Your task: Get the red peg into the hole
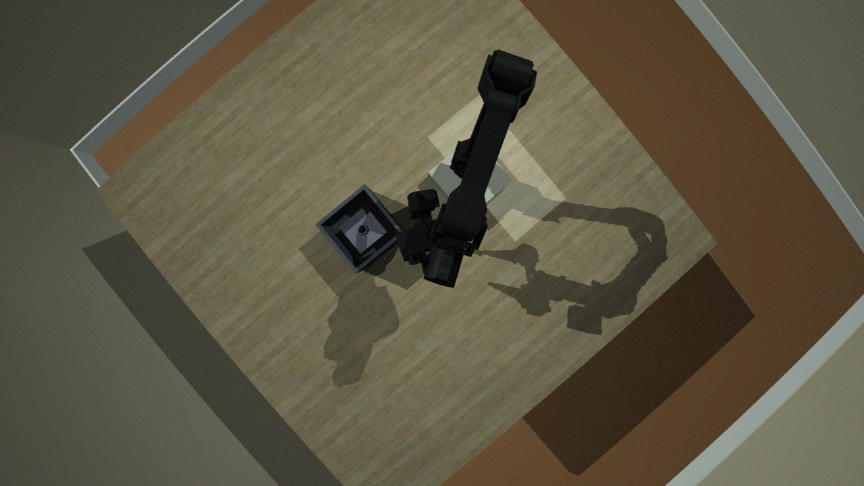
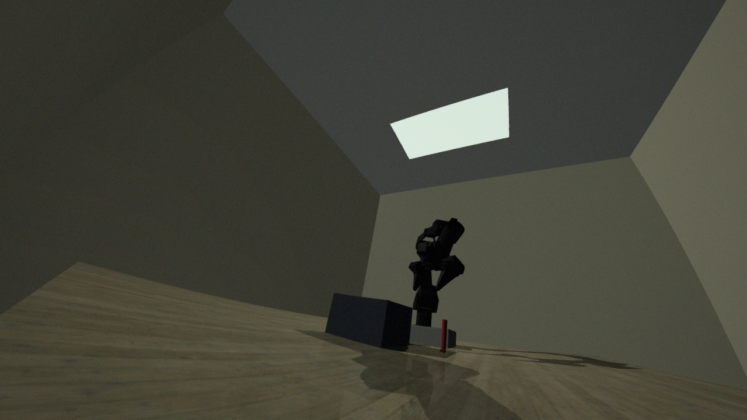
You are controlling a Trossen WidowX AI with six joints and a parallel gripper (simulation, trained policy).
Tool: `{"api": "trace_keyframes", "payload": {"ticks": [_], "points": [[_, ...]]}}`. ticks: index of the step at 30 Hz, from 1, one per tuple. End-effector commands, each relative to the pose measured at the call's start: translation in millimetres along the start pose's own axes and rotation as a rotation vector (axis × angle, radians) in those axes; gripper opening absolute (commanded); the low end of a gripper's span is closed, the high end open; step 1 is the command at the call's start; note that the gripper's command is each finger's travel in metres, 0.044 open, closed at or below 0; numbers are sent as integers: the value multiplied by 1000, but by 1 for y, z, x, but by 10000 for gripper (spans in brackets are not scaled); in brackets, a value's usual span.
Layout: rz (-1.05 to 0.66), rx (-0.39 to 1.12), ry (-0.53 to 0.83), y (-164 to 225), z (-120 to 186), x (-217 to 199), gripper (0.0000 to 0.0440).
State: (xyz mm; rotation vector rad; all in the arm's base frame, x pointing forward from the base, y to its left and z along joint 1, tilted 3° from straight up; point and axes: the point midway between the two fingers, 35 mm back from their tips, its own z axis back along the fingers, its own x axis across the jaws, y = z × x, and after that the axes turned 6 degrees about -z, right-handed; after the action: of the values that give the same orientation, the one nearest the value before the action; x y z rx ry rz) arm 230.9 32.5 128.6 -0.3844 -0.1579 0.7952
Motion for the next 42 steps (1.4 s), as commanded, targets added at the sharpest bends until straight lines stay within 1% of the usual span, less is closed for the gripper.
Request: {"api": "trace_keyframes", "payload": {"ticks": [1, 7, 13, 24, 26, 28, 31, 42], "points": [[-41, 70, 42, 19, -8, -1, 440], [-115, 147, 93, 44, -22, -2, 440], [-181, 187, 114, 62, -41, 0, 440], [-282, 213, 79, 91, -80, 6, 440], [-296, 217, 73, 95, -86, 7, 432], [-311, 224, 73, 99, -90, 7, 401], [-330, 239, 84, 104, -94, 4, 336], [-344, 322, 106, 110, -94, 4, 51]]}}
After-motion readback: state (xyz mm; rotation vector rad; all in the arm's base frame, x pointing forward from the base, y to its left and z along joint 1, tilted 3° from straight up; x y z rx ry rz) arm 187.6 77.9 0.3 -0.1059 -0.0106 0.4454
